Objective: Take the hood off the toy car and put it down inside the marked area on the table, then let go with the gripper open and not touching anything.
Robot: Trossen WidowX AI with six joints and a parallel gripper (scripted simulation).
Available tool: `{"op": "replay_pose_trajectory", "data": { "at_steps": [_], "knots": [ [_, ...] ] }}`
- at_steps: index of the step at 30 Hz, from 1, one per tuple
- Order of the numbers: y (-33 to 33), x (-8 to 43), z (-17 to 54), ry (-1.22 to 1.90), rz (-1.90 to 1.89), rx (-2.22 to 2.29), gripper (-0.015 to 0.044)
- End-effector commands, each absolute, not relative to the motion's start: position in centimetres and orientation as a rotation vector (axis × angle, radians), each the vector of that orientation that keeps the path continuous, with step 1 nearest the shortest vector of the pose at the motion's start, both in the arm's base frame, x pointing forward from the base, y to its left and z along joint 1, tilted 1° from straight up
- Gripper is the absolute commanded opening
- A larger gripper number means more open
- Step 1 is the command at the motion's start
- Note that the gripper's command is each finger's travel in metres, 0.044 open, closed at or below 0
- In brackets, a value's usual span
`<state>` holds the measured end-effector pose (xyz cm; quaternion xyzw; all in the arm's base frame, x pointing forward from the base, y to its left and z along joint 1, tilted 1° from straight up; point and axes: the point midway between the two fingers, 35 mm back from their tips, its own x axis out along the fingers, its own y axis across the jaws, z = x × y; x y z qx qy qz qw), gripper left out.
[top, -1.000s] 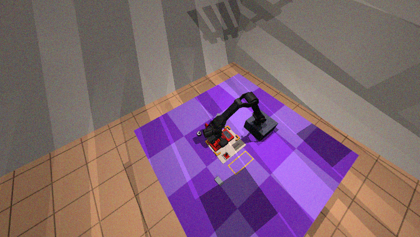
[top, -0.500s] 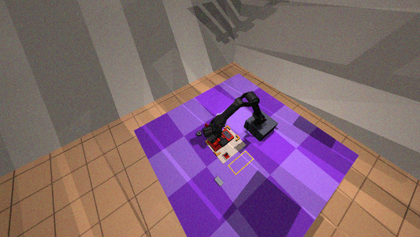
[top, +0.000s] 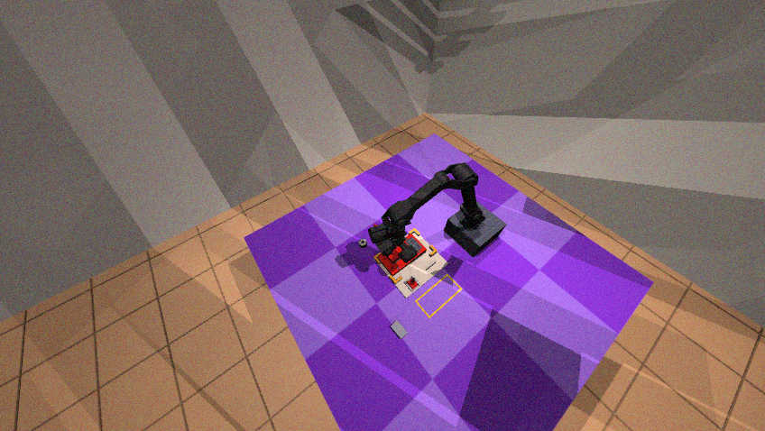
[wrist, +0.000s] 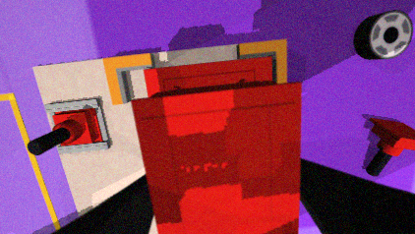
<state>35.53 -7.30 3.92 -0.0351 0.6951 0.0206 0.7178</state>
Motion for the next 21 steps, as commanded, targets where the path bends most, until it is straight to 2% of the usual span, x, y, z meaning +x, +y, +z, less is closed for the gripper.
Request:
{"op": "replay_pose_trajectory", "data": {
  "at_steps": [1,21],
  "knots": [
    [-7.2,35.5,3.9,1.538,0.046,-0.078,0.0],
    [4.4,34.6,4.2,1.538,0.053,-0.068,0.0]
  ]
}}
